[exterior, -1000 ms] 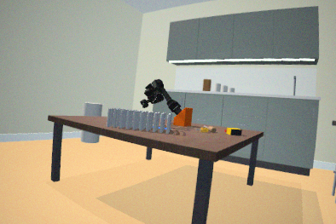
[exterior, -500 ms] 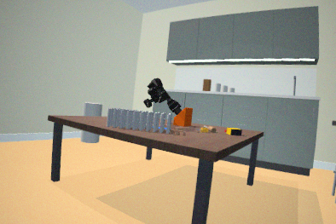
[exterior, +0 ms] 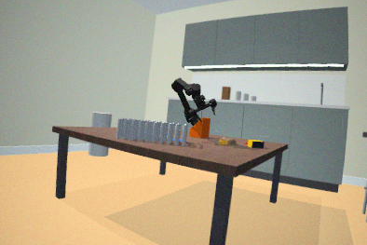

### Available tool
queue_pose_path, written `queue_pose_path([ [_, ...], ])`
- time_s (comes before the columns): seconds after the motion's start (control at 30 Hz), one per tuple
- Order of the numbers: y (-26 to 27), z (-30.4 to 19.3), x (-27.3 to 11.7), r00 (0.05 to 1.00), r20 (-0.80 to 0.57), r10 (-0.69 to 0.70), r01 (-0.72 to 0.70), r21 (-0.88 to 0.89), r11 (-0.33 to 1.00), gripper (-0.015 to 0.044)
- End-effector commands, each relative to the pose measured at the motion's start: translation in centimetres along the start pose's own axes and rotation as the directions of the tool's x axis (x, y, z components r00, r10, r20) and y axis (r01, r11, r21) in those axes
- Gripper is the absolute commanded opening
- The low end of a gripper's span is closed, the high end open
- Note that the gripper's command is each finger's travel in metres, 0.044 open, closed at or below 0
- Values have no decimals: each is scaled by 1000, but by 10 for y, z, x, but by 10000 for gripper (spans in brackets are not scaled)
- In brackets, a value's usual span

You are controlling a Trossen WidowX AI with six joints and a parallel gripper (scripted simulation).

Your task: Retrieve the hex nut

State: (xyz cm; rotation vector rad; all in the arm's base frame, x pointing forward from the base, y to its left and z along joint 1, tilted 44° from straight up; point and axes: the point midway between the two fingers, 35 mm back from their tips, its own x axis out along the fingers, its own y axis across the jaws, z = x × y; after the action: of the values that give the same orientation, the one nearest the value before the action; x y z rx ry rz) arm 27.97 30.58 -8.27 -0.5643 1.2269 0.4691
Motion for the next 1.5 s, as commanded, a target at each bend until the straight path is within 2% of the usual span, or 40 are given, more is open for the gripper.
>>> queue_pose_path([
  [0.0, 39, -28, 26, 987, -158, -17, 10, -42, 999, 440],
  [0.2, 97, -93, 63, 905, -402, -139, 87, -146, 985, 440],
  [0.37, 123, -147, 82, 806, -522, -280, 174, -243, 954, 440],
  [1.03, 127, -145, 87, 802, -525, -286, 177, -247, 953, 440],
  [1.3, 124, -170, 70, 801, -527, -286, 177, -248, 953, 440],
  [1.47, 124, -170, 70, 801, -527, -286, 177, -248, 953, 309],
])
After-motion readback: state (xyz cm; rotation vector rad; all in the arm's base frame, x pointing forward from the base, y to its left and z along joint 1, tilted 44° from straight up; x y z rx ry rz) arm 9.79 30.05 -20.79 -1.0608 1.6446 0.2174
